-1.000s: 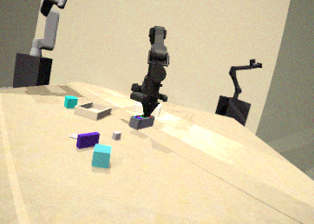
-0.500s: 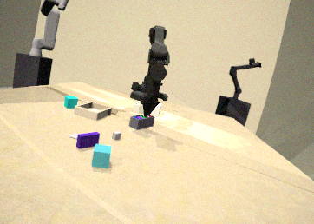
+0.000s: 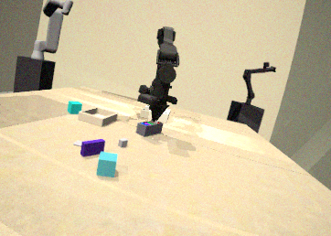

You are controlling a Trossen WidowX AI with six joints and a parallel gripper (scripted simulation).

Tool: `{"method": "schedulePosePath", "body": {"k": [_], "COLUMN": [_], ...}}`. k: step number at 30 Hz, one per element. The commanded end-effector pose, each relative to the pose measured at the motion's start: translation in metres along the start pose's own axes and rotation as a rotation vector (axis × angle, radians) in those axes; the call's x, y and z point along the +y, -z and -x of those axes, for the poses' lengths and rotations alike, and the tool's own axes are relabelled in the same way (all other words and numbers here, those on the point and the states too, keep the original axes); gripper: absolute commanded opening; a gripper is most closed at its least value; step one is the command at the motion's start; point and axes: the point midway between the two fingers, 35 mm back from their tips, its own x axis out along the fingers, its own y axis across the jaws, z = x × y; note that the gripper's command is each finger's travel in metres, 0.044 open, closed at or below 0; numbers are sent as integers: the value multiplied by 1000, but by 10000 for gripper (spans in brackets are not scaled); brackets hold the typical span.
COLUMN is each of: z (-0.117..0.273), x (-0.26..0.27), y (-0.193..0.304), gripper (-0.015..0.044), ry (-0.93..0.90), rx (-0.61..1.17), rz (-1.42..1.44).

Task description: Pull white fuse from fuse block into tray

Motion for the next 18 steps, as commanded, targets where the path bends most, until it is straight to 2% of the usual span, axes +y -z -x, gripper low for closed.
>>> {"method": "schedulePosePath", "body": {"k": [1, 18], "z": [4, 12], "x": [1, 1], "y": [1, 1], "gripper": [0, 0], "ry": [-6, -6], "rx": [3, 2], "rz": [-3, -2]}}
